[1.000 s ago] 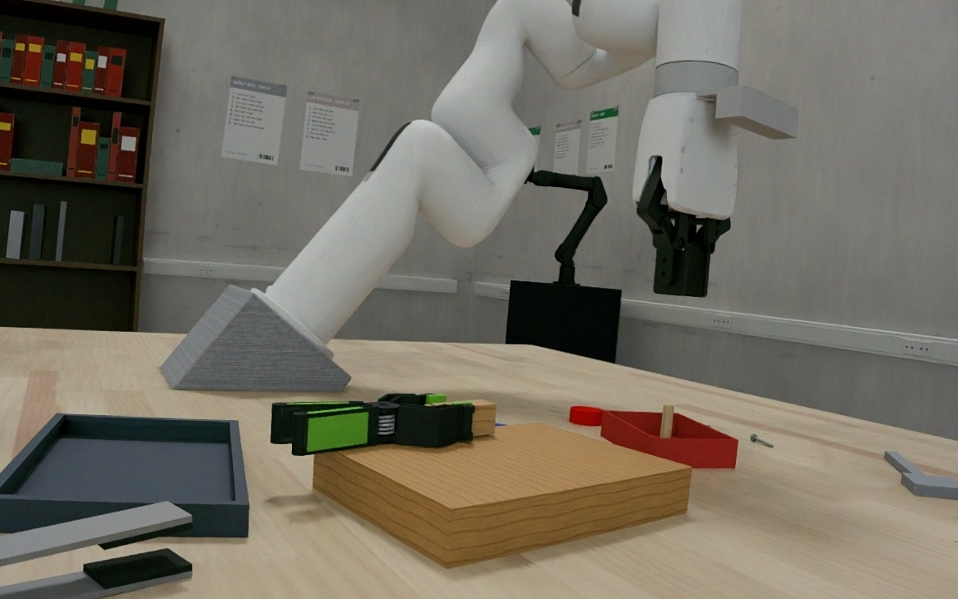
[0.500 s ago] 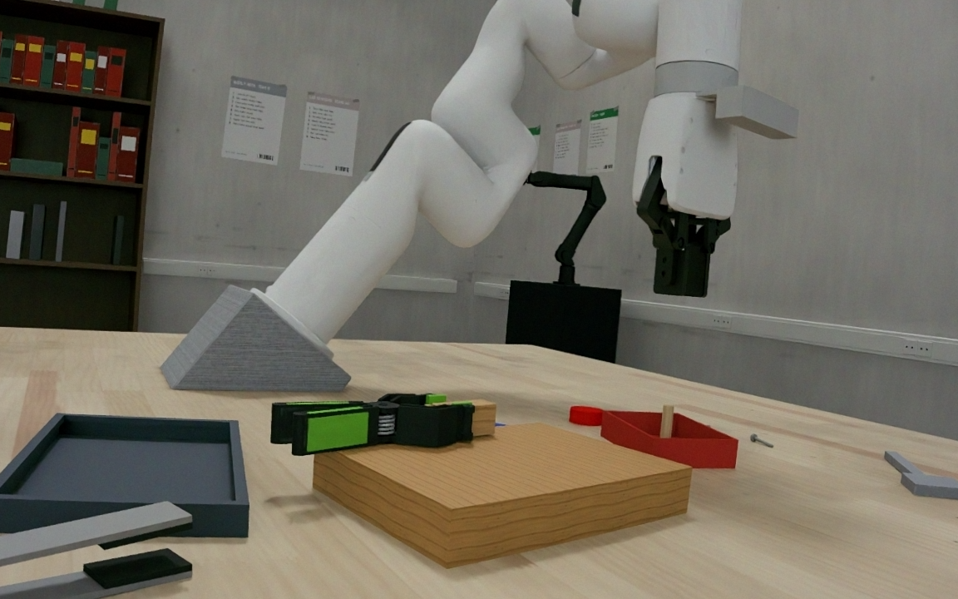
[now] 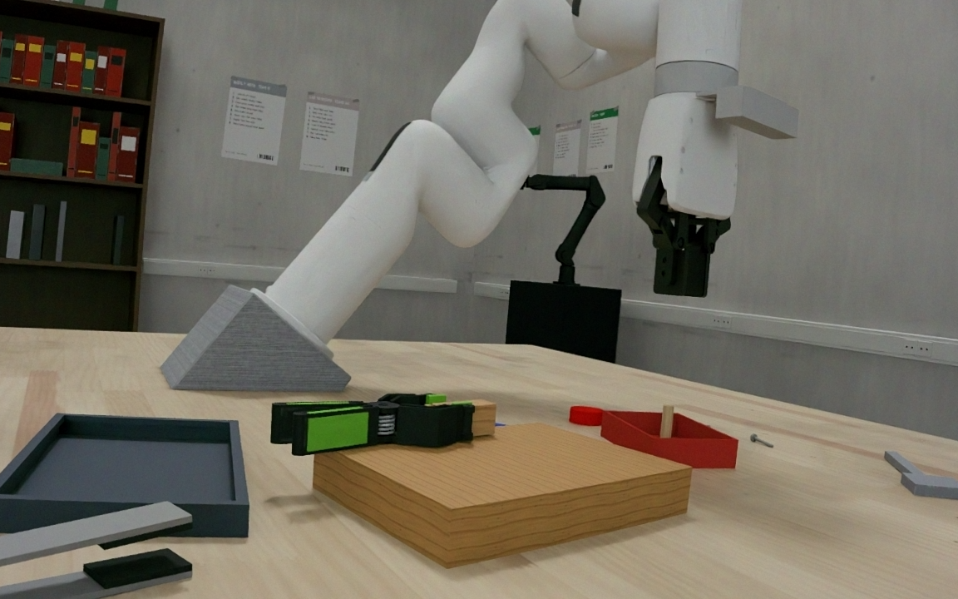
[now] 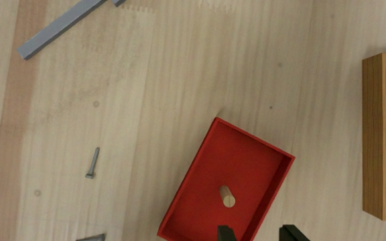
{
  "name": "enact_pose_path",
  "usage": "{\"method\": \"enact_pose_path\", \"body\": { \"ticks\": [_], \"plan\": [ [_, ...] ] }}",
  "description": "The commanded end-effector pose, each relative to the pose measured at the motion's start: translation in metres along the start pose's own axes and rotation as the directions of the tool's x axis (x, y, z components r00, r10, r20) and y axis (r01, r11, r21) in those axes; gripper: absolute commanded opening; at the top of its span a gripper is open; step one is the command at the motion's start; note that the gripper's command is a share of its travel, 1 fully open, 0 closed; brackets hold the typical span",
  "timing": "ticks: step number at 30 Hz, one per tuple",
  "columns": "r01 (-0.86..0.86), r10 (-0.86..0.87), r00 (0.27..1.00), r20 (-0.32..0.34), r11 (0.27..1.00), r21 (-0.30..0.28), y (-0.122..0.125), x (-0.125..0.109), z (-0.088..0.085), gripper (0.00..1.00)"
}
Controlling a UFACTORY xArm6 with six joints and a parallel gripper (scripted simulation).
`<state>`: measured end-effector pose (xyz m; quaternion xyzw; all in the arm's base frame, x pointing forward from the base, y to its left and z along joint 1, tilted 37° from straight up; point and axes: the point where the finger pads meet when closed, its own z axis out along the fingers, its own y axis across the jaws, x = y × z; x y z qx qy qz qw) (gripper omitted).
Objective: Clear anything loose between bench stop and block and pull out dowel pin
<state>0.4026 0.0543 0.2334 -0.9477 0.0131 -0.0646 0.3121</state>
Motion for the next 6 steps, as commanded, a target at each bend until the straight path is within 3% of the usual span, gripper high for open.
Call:
{"method": "enact_pose_path", "body": {
  "ticks": [1, 6],
  "plan": [
    [0.001, -0.001, 1.000, -0.004, 1.000, -0.001, -0.0003, 0.0011, -0.0013, 0.28],
    [0.001, -0.001, 1.000, -0.004, 1.000, -0.001, -0.0003, 0.0011, -0.0013, 0.28]
  ]
}}
